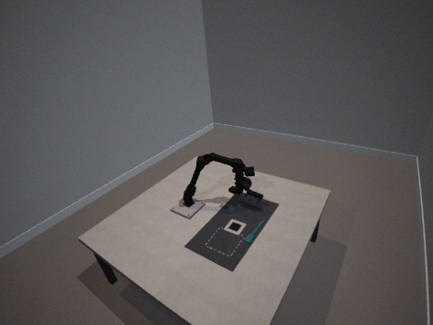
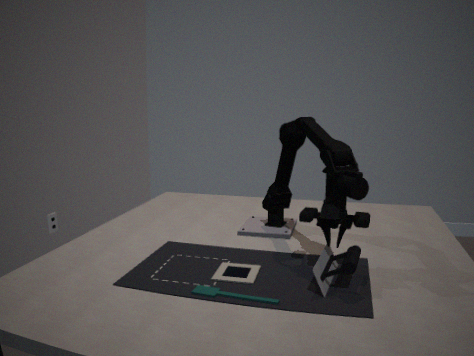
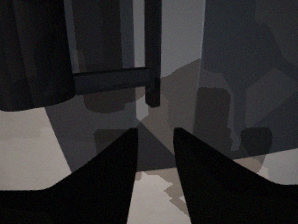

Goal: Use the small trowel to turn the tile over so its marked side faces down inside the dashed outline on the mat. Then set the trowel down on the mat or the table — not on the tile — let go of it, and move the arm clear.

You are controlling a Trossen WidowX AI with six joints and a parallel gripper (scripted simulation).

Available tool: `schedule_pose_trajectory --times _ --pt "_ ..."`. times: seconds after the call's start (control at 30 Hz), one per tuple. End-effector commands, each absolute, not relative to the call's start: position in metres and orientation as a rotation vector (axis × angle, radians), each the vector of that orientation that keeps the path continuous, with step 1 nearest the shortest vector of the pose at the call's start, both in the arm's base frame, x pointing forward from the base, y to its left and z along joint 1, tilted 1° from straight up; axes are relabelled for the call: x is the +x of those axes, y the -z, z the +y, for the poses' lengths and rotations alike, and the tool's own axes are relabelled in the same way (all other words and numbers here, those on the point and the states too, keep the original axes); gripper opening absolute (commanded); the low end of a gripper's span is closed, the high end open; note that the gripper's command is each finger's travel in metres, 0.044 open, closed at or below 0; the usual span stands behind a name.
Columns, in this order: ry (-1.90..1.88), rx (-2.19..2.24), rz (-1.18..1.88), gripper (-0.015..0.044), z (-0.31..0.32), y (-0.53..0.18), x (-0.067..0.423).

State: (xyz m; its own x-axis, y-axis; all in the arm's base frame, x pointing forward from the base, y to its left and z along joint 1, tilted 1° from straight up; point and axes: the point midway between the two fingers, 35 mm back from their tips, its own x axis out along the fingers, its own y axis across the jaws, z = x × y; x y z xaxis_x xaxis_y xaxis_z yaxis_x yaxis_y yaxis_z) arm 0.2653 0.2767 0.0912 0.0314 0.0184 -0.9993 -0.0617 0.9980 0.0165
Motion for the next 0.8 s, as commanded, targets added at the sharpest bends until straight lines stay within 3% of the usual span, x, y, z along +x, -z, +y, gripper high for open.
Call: schedule_pose_trajectory --times 0.0,0.23,0.77 --pt "-0.06 -0.04 1.539 0.01 0.266 -0.09 0.266" --pt "-0.058 -0.041 1.539 0.01 0.249 -0.09 0.267" --pt "-0.059 -0.035 1.54 0.01 0.274 -0.096 0.269"
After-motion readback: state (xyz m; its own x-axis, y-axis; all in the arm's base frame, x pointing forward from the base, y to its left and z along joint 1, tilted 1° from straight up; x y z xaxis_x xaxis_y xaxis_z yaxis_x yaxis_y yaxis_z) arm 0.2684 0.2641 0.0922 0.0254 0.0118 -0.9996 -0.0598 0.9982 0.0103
